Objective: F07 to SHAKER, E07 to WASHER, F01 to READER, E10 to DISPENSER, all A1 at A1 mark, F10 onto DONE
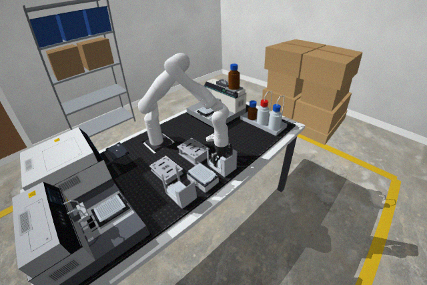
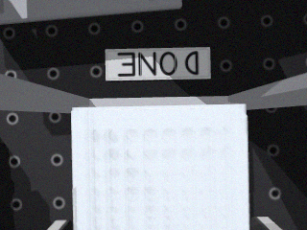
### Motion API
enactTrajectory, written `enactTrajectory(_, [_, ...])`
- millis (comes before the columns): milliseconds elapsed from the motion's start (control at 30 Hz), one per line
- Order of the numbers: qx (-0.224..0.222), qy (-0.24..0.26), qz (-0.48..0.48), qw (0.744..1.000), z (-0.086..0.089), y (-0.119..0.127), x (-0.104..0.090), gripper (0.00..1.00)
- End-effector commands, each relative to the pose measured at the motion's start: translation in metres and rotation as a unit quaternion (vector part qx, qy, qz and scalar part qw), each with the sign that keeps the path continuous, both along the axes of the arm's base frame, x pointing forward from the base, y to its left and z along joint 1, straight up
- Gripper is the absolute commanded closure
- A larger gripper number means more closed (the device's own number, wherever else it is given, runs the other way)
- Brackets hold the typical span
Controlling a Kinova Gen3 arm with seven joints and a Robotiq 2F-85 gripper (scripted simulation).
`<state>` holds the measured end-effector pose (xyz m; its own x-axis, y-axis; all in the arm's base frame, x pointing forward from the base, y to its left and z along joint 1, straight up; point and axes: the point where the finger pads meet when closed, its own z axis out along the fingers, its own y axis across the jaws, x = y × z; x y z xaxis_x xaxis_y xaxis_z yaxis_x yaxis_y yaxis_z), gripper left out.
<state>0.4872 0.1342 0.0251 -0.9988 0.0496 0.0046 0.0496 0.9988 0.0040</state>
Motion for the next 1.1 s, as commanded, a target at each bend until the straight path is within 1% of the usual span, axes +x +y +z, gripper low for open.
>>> enactTrajectory(0, [0.000, -0.001, 0.000, 1.000, 0.001, 0.000, 0.001, 0.00])
enactTrajectory(267, [0.000, -0.001, 0.000, 1.000, 0.004, 0.000, 0.001, 0.00])
enactTrajectory(1067, [0.000, -0.001, 0.000, 1.000, 0.033, 0.000, 0.001, 0.00])
